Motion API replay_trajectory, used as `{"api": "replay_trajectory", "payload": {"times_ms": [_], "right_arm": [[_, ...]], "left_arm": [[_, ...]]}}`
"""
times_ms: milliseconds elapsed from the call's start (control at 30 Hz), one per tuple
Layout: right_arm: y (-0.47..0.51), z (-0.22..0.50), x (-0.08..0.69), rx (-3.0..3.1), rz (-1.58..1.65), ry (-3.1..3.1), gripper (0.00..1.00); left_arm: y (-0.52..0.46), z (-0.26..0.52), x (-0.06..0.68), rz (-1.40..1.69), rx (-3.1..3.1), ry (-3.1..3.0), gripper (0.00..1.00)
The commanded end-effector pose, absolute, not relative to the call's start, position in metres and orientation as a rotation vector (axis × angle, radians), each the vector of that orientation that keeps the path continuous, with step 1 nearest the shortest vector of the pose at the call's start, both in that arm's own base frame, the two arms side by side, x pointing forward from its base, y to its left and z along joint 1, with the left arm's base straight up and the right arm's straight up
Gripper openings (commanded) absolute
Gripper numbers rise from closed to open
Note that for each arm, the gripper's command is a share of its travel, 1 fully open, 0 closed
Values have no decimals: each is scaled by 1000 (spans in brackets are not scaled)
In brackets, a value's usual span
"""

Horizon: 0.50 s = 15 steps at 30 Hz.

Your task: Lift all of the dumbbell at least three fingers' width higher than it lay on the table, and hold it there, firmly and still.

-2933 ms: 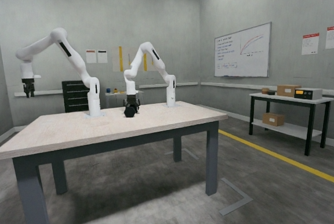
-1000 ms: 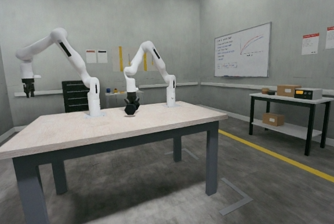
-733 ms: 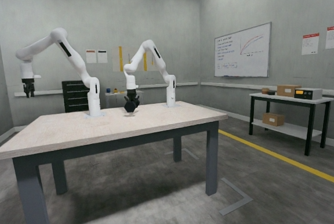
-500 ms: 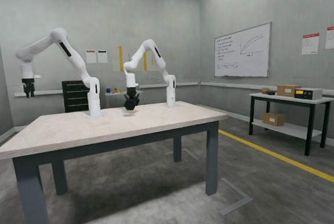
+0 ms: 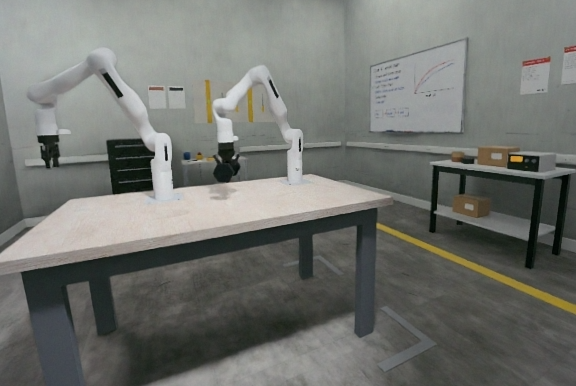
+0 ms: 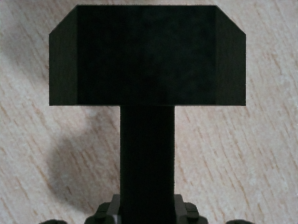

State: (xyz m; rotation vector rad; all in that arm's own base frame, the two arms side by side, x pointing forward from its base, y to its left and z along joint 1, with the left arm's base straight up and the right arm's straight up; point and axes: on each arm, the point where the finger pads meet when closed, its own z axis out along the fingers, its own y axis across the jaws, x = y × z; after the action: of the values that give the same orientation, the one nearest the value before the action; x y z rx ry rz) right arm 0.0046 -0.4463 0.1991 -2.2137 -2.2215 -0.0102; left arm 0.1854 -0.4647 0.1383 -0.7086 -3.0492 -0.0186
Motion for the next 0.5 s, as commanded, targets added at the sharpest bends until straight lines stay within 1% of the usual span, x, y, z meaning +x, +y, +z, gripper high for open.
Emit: {"api": "replay_trajectory", "payload": {"times_ms": [0, 467], "right_arm": [[-450, 200, 5, -2210, 0, -2233, 1000], [-450, 200, 5, -2210, 0, -2233, 1000]], "left_arm": [[-469, 154, 188, -1, -710, -3064, 99], [-471, 167, 189, 10, -711, -3070, 99]]}}
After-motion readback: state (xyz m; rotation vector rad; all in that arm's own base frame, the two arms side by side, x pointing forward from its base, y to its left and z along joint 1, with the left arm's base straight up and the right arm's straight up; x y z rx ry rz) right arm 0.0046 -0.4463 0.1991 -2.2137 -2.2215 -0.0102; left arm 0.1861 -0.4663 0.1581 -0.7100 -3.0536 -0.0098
